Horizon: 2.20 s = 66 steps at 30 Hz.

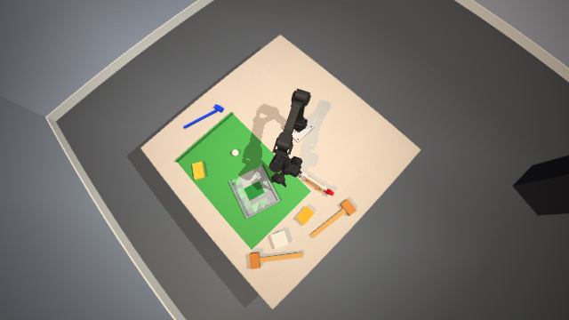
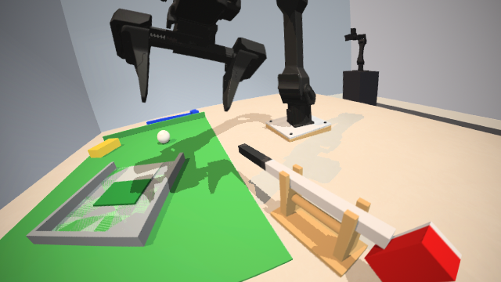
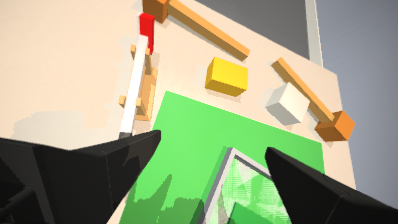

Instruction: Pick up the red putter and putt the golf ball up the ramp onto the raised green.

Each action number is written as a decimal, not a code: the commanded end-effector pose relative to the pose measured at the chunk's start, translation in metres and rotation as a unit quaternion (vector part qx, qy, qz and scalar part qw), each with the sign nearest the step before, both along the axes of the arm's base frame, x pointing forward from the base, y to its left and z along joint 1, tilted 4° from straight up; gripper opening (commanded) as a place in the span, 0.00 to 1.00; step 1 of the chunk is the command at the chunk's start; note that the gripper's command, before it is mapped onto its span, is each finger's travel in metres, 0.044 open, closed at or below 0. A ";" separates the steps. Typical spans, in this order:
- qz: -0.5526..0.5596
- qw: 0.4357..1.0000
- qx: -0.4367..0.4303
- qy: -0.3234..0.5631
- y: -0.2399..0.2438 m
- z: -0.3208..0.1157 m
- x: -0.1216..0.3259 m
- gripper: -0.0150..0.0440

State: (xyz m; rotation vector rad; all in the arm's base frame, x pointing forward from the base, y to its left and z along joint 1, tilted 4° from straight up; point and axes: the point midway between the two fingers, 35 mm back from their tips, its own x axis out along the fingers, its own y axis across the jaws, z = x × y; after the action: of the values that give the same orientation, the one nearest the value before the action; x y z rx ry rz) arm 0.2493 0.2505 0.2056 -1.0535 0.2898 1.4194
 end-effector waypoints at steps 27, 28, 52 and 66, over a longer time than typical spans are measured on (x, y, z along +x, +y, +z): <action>0.026 0.971 -0.207 0.114 -0.038 -0.113 -0.058 1.00; 0.026 0.971 -0.207 0.114 -0.038 -0.115 -0.058 1.00; 0.026 0.971 -0.207 0.114 -0.036 -0.140 -0.057 1.00; 0.026 0.972 -0.203 0.112 -0.035 -0.136 -0.056 0.51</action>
State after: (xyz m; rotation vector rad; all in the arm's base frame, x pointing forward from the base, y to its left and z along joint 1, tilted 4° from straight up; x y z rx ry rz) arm 0.1934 0.2153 0.0690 -1.2350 0.7460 1.5679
